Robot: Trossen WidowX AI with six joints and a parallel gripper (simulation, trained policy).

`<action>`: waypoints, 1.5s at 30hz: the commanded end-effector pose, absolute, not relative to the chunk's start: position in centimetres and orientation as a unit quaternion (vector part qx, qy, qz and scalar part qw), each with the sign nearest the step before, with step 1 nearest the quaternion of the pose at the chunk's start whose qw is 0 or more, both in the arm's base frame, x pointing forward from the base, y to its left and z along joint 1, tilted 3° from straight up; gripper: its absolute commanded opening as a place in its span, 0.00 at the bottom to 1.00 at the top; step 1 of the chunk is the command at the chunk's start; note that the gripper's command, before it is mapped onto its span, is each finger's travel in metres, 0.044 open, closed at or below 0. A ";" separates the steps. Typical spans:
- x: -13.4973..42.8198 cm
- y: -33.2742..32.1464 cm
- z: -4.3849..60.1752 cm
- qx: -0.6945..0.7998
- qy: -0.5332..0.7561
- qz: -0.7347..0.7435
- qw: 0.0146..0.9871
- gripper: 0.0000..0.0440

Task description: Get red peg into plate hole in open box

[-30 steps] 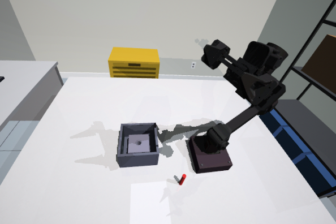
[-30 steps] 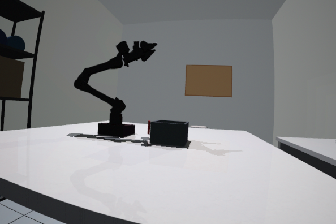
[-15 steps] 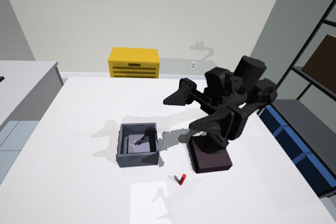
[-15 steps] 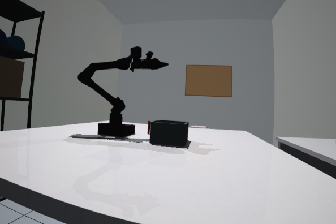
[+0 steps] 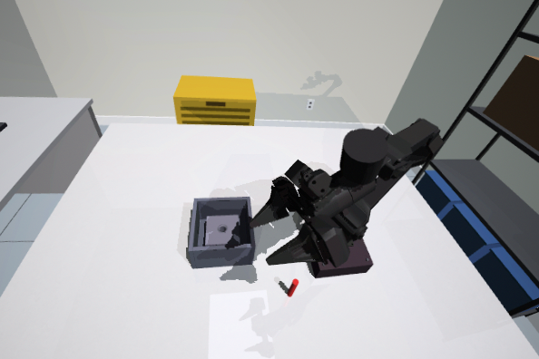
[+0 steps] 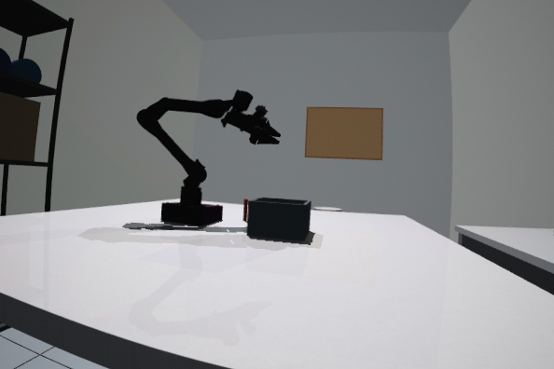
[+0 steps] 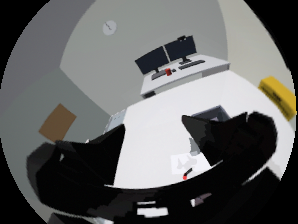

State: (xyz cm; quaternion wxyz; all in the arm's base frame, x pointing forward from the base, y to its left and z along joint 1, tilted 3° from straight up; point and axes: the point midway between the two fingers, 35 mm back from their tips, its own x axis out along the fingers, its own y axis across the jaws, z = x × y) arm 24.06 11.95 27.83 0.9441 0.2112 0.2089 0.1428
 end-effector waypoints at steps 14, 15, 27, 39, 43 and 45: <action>21.6 12.2 16.8 0.262 0.443 -0.009 0.857 1.00; 21.3 12.1 16.3 0.263 0.454 -0.020 0.851 1.00; 18.3 11.3 10.5 0.279 0.557 -0.171 0.763 1.00; 17.5 11.6 5.9 0.307 0.580 -0.252 0.711 1.00; 17.5 11.9 4.3 0.321 0.580 -0.261 0.702 1.00; 17.5 12.0 3.6 0.329 0.579 -0.264 0.698 1.00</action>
